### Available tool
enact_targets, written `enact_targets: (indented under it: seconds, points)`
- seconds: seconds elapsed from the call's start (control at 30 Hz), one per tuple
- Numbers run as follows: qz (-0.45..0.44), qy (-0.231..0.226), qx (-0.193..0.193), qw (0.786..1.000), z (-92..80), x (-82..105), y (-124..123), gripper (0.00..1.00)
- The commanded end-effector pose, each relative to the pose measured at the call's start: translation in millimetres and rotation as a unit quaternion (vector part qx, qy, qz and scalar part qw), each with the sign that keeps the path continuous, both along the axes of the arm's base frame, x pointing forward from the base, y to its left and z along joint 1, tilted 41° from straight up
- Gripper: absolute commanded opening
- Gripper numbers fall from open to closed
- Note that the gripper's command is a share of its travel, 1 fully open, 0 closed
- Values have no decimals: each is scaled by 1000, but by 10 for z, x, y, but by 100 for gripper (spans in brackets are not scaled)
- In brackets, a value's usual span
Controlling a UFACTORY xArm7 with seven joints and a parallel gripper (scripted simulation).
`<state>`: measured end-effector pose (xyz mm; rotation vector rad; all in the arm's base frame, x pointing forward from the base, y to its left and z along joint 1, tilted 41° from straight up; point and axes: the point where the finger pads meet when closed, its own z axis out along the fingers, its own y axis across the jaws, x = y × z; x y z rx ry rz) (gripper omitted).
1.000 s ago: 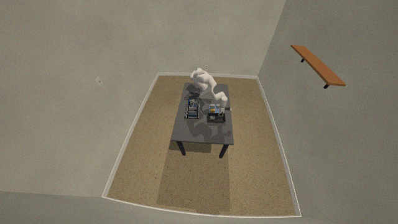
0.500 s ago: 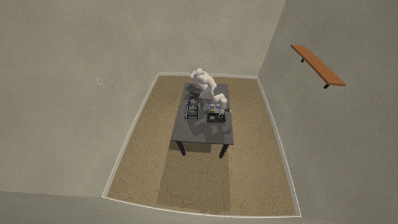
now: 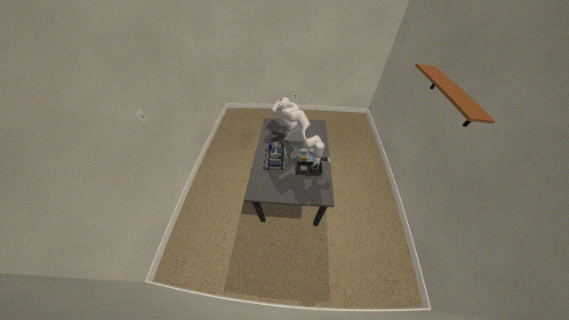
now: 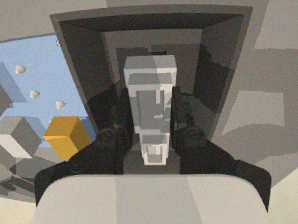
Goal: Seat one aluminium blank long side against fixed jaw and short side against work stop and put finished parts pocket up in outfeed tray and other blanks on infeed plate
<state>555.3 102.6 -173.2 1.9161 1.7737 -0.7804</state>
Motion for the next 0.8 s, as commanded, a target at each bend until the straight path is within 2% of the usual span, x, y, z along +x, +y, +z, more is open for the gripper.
enact_targets:
  seconds: [0.0, 0.77]
  points:
    - [2, -2, 2, 1000, -14, 15, 1, 0]
    - [2, -2, 2, 1000, -66, 7, -43, 0]
